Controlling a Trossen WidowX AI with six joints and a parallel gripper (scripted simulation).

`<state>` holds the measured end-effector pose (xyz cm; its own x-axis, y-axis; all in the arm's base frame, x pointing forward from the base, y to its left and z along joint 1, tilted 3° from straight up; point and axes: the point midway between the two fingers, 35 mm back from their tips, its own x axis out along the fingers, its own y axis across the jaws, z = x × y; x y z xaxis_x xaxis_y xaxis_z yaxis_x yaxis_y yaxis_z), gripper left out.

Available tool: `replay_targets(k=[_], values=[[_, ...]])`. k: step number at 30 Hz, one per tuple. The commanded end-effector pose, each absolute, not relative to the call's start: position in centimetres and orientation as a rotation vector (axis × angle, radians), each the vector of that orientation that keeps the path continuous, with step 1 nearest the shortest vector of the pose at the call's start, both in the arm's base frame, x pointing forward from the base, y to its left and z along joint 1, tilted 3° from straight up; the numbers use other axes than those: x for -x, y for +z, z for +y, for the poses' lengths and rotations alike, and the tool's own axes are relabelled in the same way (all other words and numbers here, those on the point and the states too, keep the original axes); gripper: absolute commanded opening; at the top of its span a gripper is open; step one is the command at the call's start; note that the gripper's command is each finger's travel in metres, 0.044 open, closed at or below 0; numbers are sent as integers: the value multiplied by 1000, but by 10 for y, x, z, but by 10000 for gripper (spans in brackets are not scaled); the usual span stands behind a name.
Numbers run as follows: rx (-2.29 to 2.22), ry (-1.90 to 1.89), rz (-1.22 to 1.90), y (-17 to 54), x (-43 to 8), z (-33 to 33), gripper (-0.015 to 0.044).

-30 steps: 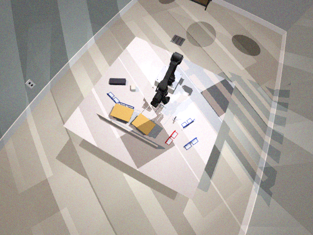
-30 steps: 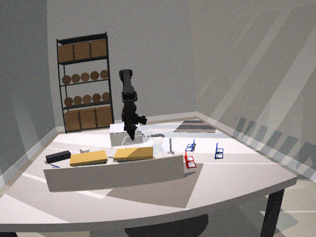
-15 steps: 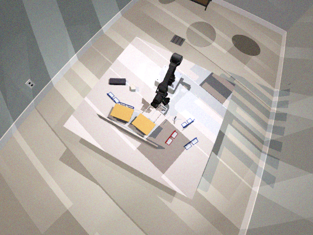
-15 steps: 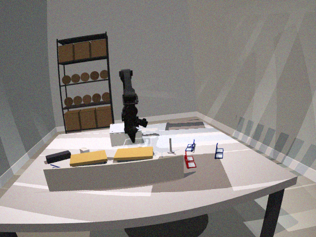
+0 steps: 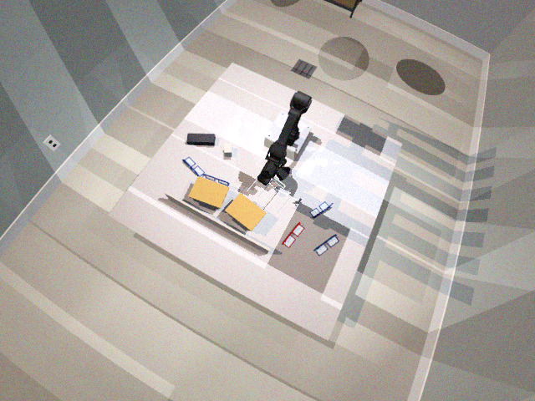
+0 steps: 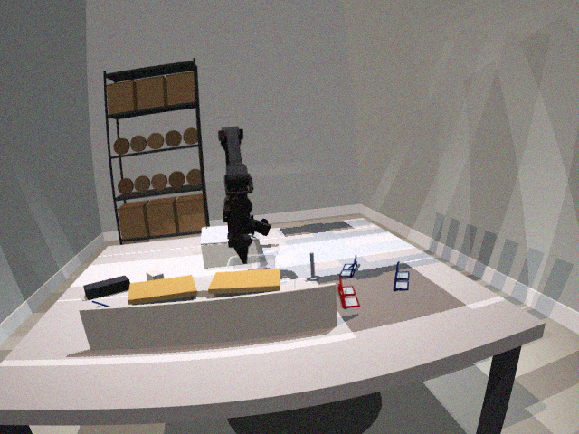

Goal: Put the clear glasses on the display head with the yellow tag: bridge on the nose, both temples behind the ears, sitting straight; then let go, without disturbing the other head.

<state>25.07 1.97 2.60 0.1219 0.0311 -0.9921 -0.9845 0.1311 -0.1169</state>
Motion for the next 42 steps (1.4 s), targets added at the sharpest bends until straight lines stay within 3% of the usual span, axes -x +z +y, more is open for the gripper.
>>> replay_targets(k=[1,42], values=[[1150,1032,1143,28,-259,18,0],[1143,1033,1127,32,-311,11,0]])
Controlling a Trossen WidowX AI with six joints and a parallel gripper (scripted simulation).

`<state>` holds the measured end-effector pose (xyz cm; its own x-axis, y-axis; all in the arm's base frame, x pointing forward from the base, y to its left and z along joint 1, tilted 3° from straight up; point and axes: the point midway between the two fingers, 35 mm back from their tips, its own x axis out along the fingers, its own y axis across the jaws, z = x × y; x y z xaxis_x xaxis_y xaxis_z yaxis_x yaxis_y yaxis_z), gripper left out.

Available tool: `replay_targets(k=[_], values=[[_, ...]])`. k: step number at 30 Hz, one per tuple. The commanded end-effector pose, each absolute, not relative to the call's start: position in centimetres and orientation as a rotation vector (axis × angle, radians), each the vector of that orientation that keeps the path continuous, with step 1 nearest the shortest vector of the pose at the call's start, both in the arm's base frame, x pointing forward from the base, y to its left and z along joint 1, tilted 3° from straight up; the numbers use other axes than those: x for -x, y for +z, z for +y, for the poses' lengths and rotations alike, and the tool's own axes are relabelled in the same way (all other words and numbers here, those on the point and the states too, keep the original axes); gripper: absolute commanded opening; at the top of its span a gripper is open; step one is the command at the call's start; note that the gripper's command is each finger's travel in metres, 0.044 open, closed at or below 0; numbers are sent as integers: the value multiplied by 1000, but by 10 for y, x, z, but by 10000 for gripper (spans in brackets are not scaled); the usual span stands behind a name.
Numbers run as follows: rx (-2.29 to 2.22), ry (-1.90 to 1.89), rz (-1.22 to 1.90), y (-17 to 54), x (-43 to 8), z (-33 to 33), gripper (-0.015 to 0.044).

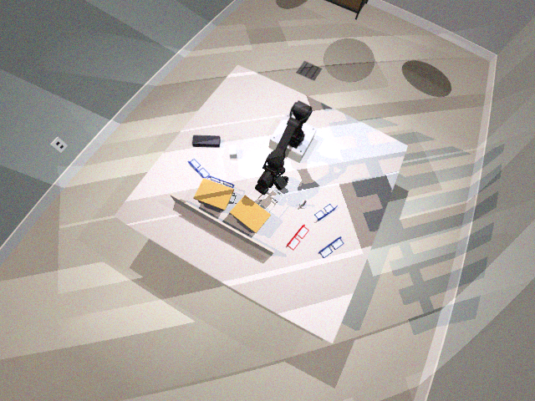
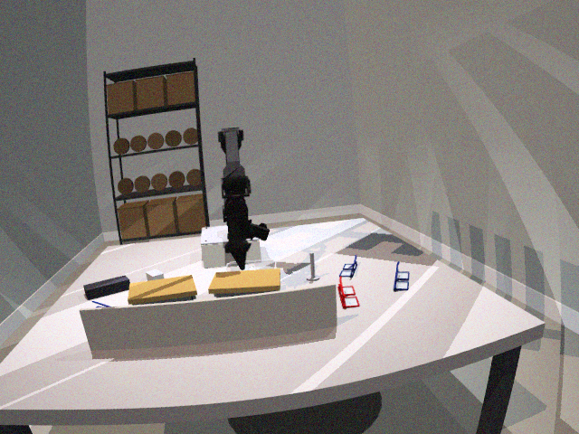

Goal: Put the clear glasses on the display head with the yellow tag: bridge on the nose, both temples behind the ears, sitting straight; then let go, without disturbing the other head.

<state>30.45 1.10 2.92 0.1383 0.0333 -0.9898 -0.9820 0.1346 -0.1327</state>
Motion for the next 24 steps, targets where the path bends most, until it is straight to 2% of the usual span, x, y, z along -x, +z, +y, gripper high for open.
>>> replay_targets(k=[1,24], values=[[1143,1033,1127,32,-312,11,0],[1145,1031,1125,35,-345,6,0]])
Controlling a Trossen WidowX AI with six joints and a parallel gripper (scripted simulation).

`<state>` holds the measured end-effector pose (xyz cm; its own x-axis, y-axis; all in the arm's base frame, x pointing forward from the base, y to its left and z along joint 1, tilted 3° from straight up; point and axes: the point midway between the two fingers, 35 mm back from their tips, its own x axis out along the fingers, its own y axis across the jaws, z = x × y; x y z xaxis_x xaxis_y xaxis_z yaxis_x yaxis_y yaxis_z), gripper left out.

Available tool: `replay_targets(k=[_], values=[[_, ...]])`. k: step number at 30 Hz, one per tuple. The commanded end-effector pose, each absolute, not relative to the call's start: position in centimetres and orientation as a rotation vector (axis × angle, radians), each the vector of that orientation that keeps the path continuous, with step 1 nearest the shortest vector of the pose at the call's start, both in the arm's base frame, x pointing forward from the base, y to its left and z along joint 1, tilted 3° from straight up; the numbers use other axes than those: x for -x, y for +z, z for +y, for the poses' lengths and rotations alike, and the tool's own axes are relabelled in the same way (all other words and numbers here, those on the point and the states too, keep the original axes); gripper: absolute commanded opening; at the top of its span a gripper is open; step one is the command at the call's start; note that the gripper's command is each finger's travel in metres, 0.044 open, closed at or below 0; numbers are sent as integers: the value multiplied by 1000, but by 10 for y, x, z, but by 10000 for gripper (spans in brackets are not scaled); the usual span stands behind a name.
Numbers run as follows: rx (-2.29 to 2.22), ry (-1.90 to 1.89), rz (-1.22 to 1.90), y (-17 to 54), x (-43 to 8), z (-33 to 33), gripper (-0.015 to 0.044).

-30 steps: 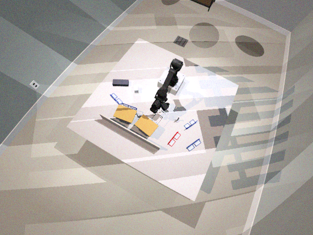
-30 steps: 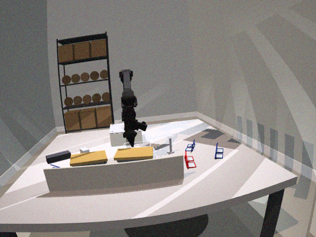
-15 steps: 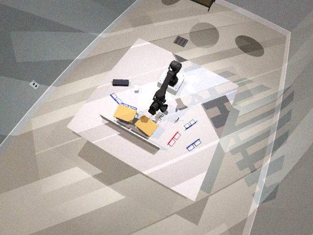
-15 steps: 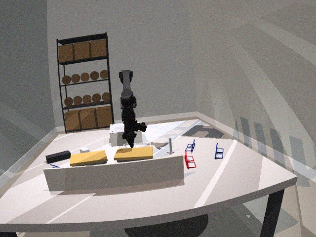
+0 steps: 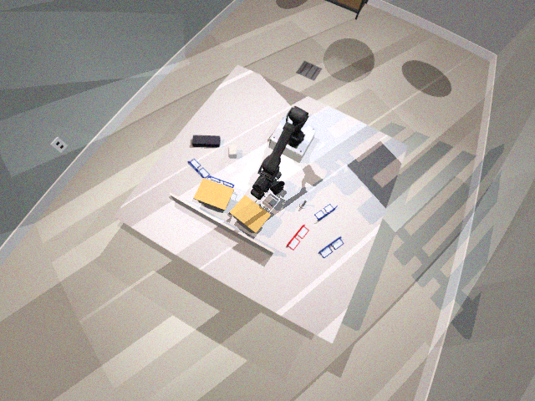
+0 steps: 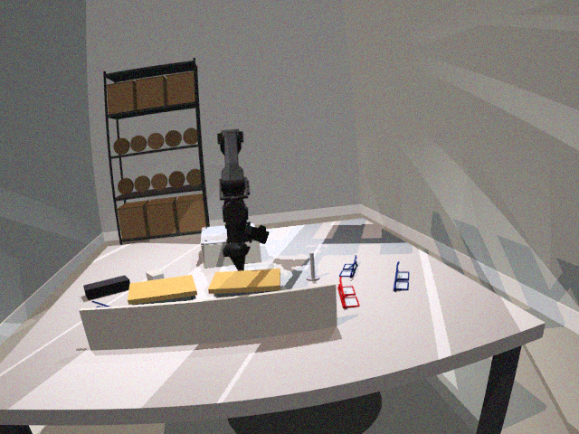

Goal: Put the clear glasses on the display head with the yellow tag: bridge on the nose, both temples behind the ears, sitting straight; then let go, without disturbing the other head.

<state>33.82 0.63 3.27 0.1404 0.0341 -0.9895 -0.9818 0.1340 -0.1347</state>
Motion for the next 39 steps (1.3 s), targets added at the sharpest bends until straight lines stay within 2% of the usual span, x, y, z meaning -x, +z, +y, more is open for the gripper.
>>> replay_targets(k=[1,39], values=[[1145,1031,1125,35,-346,6,0],[1147,1028,1122,39,-399,-1,0]])
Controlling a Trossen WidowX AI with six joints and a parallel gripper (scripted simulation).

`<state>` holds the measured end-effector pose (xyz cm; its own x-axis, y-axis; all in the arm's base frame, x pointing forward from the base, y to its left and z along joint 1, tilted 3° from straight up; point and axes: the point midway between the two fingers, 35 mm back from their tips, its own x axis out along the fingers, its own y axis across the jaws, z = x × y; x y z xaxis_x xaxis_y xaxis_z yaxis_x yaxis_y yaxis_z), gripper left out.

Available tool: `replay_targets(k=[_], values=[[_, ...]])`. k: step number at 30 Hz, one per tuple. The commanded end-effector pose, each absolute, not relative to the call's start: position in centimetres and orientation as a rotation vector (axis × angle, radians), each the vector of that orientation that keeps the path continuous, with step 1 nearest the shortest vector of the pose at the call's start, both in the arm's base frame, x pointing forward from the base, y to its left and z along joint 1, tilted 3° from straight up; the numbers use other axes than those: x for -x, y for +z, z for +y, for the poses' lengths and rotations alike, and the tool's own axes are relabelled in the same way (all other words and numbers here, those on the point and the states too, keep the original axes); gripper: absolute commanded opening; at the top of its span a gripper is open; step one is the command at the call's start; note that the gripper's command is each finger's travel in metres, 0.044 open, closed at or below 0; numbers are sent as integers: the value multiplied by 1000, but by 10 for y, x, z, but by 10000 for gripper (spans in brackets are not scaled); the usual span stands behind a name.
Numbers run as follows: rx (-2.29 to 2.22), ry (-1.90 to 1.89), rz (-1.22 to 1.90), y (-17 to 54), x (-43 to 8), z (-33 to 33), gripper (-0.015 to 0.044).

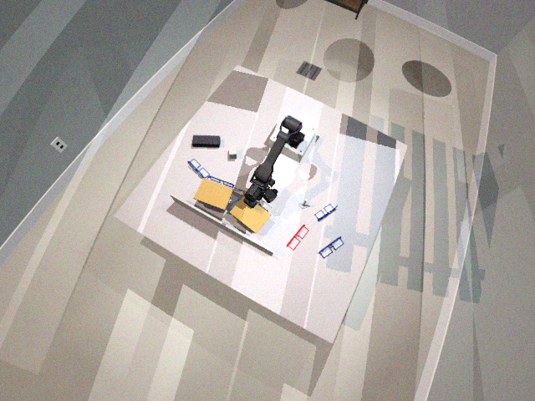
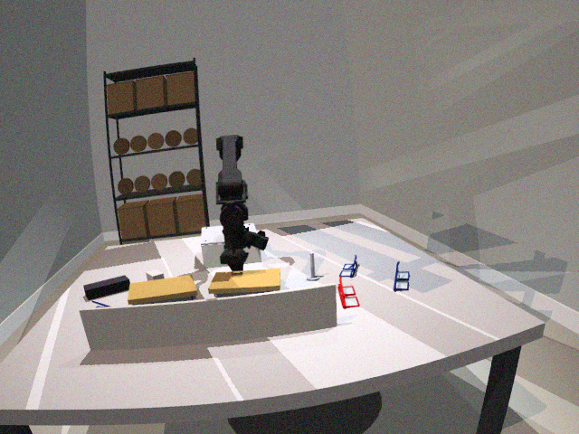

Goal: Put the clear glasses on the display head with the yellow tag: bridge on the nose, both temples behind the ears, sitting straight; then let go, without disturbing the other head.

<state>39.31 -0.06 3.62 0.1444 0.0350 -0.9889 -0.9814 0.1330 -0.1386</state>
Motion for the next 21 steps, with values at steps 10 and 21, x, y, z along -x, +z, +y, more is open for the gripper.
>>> replay_targets(k=[10,21], values=[[1147,1028,1122,39,-404,-1,0],[1147,1028,1122,39,-405,-1,0]])
